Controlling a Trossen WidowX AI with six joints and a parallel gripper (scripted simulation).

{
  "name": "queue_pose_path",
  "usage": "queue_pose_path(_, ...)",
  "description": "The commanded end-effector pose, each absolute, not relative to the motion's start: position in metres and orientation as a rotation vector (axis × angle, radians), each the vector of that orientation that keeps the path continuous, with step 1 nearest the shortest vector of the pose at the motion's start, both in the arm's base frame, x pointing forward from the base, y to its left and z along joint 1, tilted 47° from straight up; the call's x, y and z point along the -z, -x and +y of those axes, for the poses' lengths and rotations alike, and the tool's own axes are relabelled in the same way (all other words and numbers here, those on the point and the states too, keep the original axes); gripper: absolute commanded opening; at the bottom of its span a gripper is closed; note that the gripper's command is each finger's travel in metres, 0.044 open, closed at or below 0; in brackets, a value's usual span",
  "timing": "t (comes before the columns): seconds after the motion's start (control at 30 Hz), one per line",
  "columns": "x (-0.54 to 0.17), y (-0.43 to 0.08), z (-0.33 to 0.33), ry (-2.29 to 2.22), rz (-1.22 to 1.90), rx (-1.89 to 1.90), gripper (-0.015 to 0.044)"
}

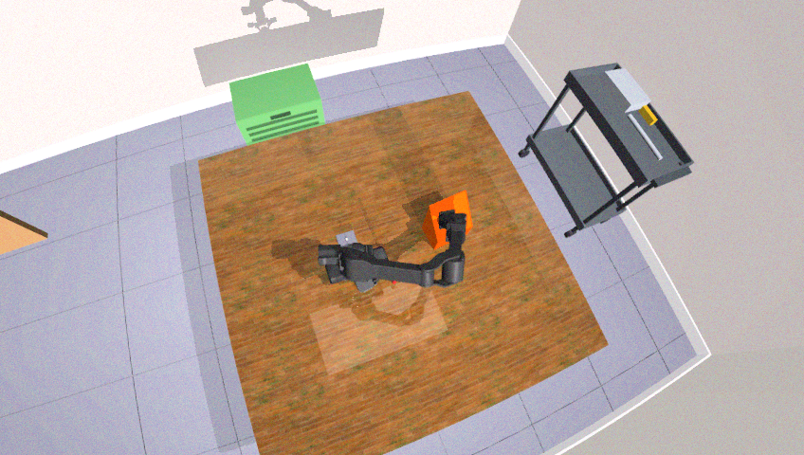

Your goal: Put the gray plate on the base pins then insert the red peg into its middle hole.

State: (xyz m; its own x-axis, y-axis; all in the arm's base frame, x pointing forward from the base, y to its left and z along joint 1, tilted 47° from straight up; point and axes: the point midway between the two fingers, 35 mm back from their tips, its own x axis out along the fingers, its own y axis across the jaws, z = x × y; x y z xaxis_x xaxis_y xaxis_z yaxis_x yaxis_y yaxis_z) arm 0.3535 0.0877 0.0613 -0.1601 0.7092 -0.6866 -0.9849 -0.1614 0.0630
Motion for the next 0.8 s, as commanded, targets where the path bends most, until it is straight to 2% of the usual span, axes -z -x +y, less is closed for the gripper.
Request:
queue_pose_path(0.0, -0.057, -0.356, 0.085, 0.621, 0.607, -1.662, 0.0000)
queue_pose_path(0.77, 0.014, -0.358, 0.065, 0.622, 0.620, -1.657, 0.0000)
